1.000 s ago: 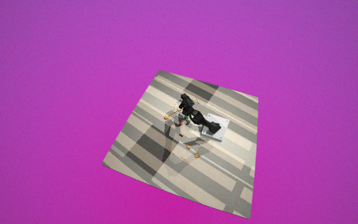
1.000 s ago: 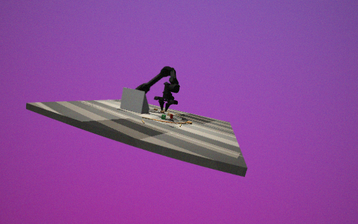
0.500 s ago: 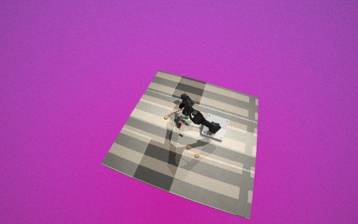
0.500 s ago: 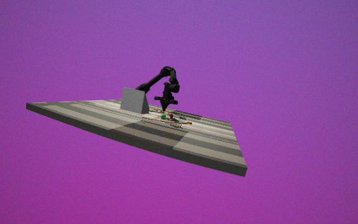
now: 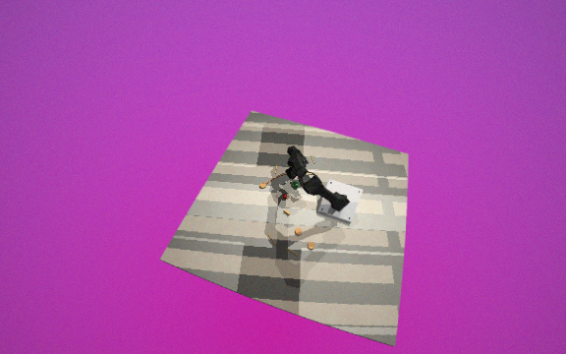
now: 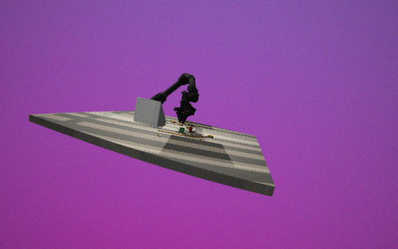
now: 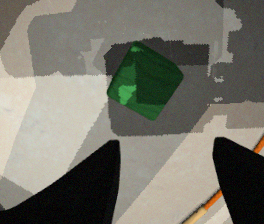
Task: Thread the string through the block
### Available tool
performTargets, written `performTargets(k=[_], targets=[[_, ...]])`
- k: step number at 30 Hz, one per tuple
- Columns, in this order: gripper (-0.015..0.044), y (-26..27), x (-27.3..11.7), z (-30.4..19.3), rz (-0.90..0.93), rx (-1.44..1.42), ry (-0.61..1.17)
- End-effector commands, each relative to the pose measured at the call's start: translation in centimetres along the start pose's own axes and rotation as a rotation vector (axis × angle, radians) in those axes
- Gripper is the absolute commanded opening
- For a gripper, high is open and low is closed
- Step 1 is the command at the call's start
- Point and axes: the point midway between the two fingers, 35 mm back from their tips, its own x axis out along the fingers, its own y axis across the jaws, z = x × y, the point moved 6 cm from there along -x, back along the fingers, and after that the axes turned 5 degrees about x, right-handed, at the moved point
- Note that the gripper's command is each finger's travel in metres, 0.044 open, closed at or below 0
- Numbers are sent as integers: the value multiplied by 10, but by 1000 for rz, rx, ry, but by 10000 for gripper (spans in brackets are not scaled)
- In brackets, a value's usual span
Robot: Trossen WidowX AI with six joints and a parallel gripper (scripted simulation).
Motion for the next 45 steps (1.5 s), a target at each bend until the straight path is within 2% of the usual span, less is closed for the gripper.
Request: performTargets(k=[1, 6, 45], targets=[[315, -11, 1, -18, -1, 639, 8], [440, -19, 0, -31, -5, 1171, 8], [440, -46, 1, -94, -13, 3391, 8]])
